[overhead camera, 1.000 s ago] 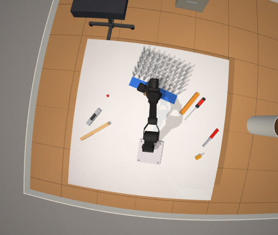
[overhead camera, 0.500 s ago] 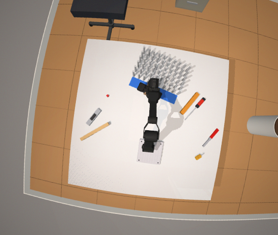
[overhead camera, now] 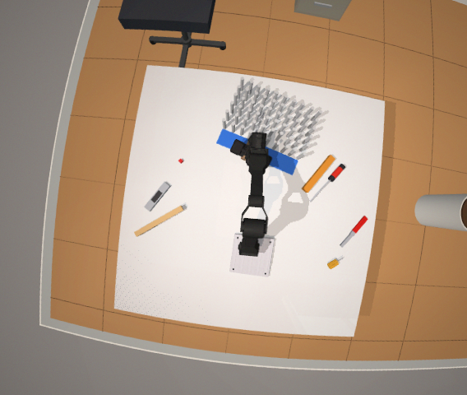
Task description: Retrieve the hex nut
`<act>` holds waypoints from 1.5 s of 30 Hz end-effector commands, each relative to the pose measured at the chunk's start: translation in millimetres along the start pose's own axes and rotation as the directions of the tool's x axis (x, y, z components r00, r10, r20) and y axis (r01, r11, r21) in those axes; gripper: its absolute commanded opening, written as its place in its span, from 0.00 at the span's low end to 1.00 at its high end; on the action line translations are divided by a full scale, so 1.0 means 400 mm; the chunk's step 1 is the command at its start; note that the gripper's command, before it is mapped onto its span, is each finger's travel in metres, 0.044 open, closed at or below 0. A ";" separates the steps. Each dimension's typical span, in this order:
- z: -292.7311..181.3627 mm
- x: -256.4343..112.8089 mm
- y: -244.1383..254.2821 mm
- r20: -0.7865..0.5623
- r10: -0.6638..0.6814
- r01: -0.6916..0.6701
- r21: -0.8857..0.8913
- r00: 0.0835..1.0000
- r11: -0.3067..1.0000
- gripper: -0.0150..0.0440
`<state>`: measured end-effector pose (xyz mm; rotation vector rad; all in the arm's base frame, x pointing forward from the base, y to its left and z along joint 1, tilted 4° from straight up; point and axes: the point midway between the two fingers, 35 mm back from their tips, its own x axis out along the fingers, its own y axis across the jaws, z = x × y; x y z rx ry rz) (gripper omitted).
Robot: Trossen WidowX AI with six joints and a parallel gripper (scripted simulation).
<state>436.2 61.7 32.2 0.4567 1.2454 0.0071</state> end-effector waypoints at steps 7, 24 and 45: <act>-0.012 -0.001 0.001 -0.002 0.003 -0.003 0.000 1.000 1.000 0.25; -0.033 -0.006 0.000 -0.002 0.002 -0.002 0.002 1.000 1.000 0.25; -0.057 -0.015 -0.005 -0.002 0.002 -0.002 0.002 1.000 1.000 0.25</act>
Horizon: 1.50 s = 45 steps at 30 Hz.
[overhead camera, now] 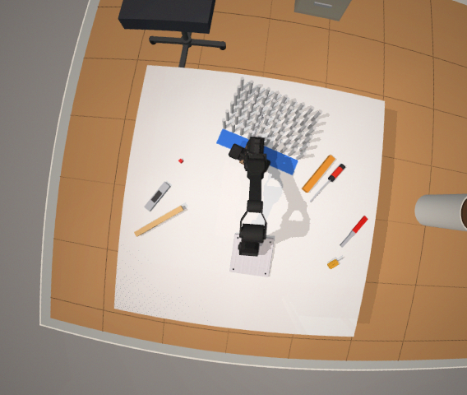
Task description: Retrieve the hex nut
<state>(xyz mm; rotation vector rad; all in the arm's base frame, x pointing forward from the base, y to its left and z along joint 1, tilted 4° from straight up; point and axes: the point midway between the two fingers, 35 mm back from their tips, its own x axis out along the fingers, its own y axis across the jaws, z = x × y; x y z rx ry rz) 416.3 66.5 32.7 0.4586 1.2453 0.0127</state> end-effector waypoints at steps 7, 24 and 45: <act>-0.016 -0.003 -0.007 -0.001 -0.003 0.003 0.004 1.000 1.000 0.25; -0.036 -0.010 -0.012 -0.002 -0.003 0.003 0.004 1.000 1.000 0.25; -0.028 -0.038 0.002 -0.001 -0.003 0.003 0.004 1.000 1.000 0.25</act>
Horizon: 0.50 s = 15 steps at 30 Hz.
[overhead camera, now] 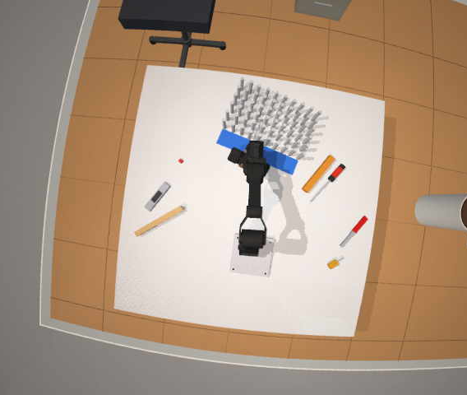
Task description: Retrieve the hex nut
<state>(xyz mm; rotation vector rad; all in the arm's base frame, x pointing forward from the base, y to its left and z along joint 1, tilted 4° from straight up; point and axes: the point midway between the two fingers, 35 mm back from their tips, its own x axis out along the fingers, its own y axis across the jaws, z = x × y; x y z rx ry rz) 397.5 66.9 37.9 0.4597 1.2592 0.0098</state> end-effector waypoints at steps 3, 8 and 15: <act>0.015 -0.016 0.010 0.012 0.001 -0.001 0.001 1.000 1.000 0.25; 0.016 -0.022 0.012 0.012 0.001 -0.001 0.001 1.000 1.000 0.25; 0.014 -0.013 0.010 0.012 0.001 -0.001 0.001 1.000 1.000 0.25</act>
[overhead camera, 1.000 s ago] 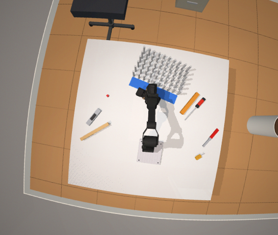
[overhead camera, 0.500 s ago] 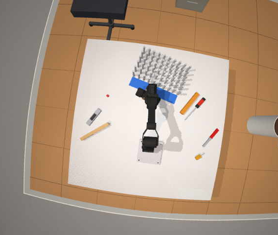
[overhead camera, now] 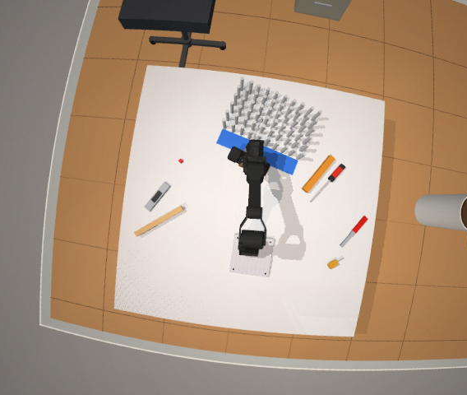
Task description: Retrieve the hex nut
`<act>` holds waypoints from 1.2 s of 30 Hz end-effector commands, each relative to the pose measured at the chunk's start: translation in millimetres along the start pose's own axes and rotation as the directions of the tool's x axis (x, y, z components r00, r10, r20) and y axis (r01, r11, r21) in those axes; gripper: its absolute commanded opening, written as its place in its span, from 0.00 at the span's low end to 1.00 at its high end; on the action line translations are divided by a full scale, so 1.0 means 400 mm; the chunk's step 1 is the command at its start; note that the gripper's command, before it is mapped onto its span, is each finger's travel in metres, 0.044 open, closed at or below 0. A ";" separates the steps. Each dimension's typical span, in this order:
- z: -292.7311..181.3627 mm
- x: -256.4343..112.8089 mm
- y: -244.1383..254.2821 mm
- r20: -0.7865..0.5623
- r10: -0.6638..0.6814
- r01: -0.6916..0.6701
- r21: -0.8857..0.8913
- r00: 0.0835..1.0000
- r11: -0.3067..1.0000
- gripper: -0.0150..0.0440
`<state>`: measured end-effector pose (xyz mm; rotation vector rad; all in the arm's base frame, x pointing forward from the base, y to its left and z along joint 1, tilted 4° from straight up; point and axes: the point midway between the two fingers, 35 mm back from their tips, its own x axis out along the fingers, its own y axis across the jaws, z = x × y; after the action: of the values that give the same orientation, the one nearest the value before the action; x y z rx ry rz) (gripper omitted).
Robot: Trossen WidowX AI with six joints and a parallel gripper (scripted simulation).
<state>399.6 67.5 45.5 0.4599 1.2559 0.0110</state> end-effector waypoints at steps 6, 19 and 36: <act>0.001 0.018 -0.004 0.009 0.000 0.000 0.002 1.000 1.000 0.25; -0.008 0.043 -0.013 0.009 0.000 0.000 0.002 1.000 1.000 0.25; -0.010 0.046 -0.014 0.007 -0.001 0.001 0.002 1.000 1.000 0.25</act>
<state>402.0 68.8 27.0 0.4598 1.2456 0.0120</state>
